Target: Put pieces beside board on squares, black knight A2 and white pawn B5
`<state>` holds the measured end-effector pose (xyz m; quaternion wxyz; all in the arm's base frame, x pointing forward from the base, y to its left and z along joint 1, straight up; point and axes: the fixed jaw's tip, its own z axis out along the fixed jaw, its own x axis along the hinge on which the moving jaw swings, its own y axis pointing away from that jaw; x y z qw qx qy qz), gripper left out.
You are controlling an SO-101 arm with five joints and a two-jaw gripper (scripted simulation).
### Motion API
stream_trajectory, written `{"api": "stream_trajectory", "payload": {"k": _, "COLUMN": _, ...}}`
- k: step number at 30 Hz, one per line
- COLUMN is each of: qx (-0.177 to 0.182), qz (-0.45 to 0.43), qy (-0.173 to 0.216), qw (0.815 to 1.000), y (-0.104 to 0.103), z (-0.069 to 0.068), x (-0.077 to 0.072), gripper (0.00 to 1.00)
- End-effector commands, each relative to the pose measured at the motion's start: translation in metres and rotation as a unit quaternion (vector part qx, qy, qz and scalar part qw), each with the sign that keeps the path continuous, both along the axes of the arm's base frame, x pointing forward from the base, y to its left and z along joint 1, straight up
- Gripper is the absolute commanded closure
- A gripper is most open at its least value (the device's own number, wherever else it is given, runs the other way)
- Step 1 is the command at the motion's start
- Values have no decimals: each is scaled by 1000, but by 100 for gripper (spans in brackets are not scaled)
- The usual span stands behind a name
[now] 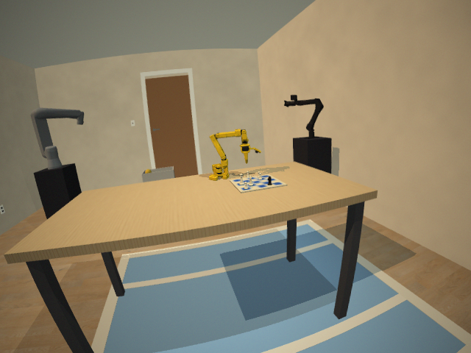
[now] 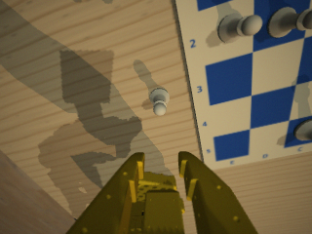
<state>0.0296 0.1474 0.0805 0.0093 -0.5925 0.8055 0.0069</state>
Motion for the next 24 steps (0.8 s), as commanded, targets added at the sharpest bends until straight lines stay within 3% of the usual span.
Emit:
{"api": "stream_trajectory", "payload": {"k": 1, "qx": -2, "qz": -1, "qy": 1, "qw": 1000, "y": 0, "z": -1, "x": -1, "gripper": 91}}
{"api": "stream_trajectory", "payload": {"k": 17, "qx": -2, "qz": -1, "qy": 1, "qw": 1000, "y": 0, "z": -10, "x": -1, "gripper": 91}}
{"api": "stream_trajectory", "payload": {"k": 24, "qx": -2, "qz": -1, "qy": 1, "qw": 1000, "y": 0, "z": -25, "x": -1, "gripper": 91}}
